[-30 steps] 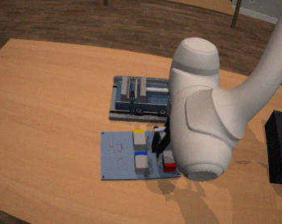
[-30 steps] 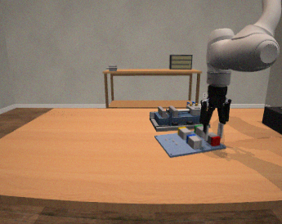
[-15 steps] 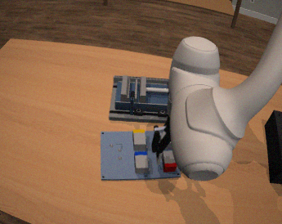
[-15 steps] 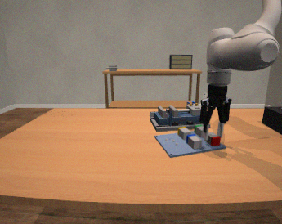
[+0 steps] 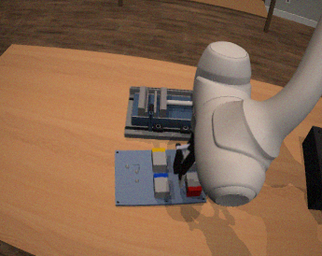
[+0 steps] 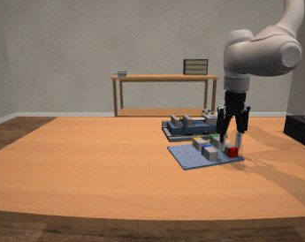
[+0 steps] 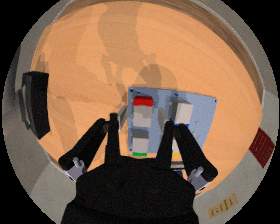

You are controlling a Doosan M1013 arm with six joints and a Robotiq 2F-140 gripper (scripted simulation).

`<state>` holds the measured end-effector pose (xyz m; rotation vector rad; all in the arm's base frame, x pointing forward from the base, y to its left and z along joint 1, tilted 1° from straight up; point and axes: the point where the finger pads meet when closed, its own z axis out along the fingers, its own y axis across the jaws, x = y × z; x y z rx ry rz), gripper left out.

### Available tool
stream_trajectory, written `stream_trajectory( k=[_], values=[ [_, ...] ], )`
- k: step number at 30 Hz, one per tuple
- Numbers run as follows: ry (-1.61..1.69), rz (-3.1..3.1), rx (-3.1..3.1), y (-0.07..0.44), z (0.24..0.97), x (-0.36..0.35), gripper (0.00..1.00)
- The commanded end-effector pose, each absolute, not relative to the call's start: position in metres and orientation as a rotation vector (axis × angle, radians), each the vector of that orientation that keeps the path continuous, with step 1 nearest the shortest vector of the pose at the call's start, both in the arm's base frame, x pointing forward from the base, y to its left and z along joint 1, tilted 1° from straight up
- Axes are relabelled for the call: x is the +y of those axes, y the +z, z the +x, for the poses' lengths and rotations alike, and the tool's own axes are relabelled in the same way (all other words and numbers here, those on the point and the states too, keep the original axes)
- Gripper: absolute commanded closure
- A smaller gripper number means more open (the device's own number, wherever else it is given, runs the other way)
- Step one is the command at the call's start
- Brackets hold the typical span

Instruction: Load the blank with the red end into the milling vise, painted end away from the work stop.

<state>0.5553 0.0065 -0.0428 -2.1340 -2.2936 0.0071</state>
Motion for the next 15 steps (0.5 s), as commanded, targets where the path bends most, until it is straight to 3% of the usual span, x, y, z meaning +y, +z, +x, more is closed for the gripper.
stream_trajectory(
  k=[1, 11, 12, 15],
  values=[
    [0.007, -2.134, -2.294, -0.0431, 0.5553, 0.0066, 0.55],
    [0.007, -2.134, -2.294, -0.0441, 0.5553, 0.0066, 0.55],
    [0.007, -2.134, -2.294, -0.044, 0.5553, 0.0066, 1.0],
    [0.007, -2.134, -2.294, -0.044, 0.5553, 0.0066, 1.0]
  ],
)
